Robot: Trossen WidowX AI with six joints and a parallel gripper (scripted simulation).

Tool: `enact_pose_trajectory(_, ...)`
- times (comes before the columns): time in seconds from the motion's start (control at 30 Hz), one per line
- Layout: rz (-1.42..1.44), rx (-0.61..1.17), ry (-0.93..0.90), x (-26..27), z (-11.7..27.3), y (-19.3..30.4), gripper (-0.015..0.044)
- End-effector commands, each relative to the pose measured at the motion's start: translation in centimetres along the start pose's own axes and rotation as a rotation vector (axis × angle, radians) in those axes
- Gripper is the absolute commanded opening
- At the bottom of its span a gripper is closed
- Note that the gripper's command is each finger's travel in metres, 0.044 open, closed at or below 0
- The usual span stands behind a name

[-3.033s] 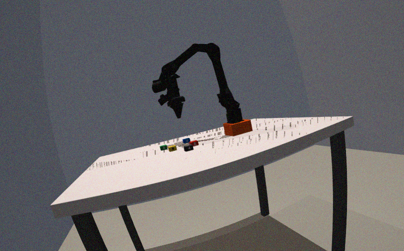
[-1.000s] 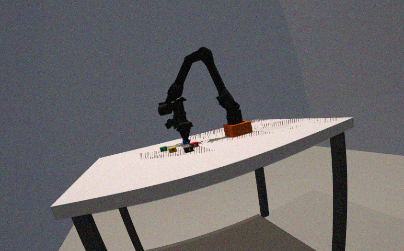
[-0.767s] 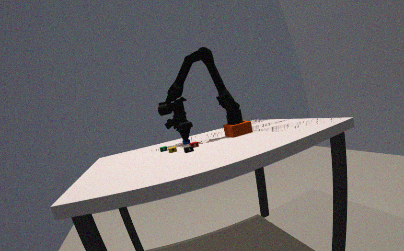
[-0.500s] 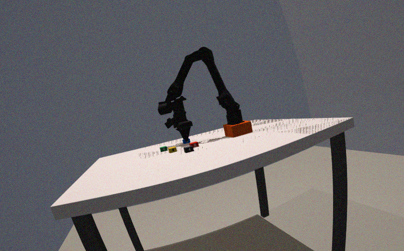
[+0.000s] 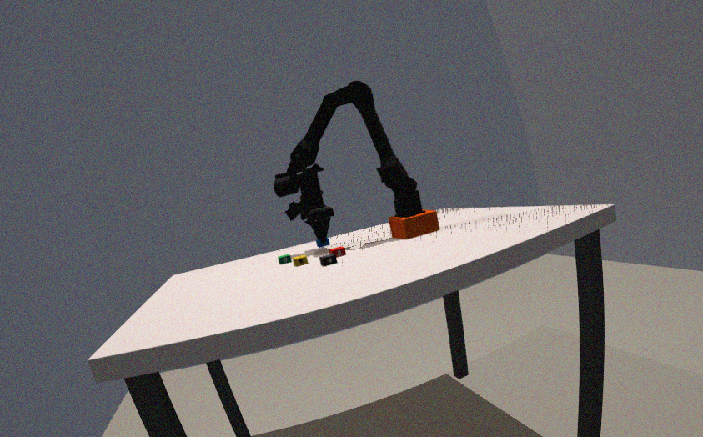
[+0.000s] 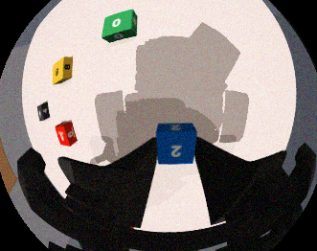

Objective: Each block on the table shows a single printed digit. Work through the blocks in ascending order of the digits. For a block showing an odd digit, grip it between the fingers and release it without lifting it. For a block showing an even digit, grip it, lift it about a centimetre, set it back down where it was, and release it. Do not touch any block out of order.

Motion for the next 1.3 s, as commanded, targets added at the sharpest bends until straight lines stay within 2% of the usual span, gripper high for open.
enact_pose_trajectory(0.0,0.003,-0.001,-0.002,0.0,0.1,0.0,0.012)
enact_pose_trajectory(0.77,0.003,0.0,-0.002,0.0,-1.4,0.0,0.012)
enact_pose_trajectory(1.1,0.003,0.0,-0.002,0.0,-1.4,0.0,0.0383)
enact_pose_trajectory(1.13,0.003,0.0,-0.002,0.0,-1.4,0.0,0.04)
enact_pose_trajectory(1.27,0.003,0.0,-0.002,0.0,-1.1,0.0,0.04)
Point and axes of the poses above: the point midway between the two fingers, 35 mm back from their tips, its own z axis back along the fingers, its own x axis across the jaws, y = z × x, the point moved 5 cm from there along z, back along the fingers, and after that the axes turned 9 degrees about z, right-handed, at the moved point
